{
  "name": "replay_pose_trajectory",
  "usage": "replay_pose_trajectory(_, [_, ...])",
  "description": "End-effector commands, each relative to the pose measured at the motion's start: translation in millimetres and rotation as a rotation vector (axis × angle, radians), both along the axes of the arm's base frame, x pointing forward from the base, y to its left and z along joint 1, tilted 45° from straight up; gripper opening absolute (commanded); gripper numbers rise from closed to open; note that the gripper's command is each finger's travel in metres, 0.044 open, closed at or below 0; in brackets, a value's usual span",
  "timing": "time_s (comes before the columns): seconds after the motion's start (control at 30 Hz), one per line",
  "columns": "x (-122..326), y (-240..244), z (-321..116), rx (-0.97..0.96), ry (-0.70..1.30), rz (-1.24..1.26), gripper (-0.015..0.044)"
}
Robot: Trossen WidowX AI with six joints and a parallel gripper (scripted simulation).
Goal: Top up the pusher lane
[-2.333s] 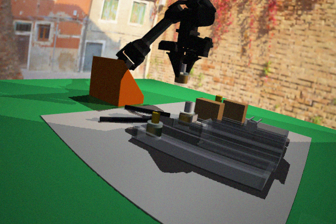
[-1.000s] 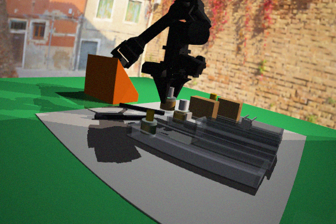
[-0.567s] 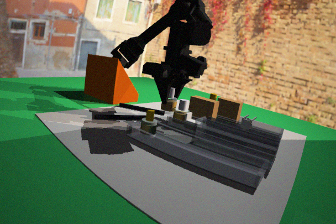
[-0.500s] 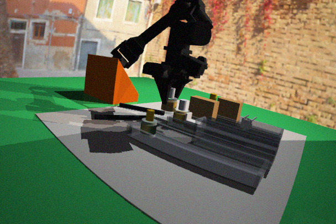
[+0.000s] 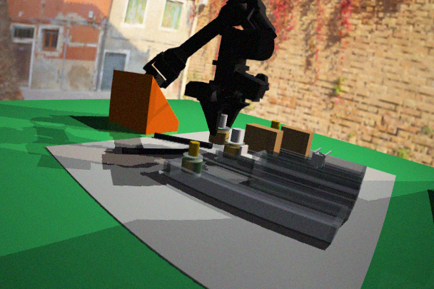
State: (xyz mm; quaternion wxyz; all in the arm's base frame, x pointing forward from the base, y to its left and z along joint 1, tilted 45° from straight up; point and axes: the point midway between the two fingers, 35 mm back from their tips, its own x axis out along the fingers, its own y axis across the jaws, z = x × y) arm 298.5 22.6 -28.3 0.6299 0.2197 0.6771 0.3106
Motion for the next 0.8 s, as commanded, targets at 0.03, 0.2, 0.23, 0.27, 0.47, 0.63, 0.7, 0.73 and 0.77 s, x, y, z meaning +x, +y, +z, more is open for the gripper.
replay_pose_trajectory(0.03, [6.5, 0.1, 1.7, 0.003, -0.015, -0.006, 0.0000])
replay_pose_trajectory(0.2, [8.3, 0.4, 1.8, 0.003, -0.015, -0.006, 0.0000])
replay_pose_trajectory(0.23, [8.7, 0.5, 1.8, 0.003, -0.015, -0.006, 0.0000])
replay_pose_trajectory(0.27, [9.0, 0.5, 1.8, 0.003, -0.015, -0.006, 0.0000])
replay_pose_trajectory(0.47, [11.2, 0.9, 1.9, 0.003, -0.015, -0.006, 0.0000])
replay_pose_trajectory(0.63, [13.0, 1.2, 1.9, 0.003, -0.015, -0.006, 0.0000])
replay_pose_trajectory(0.7, [13.7, 1.3, 2.0, 0.003, -0.015, -0.006, 0.0000])
replay_pose_trajectory(0.73, [14.1, 1.3, 2.0, 0.003, -0.015, -0.006, 0.0000])
replay_pose_trajectory(0.77, [14.4, 1.4, 2.0, 0.003, -0.015, -0.006, 0.0000])
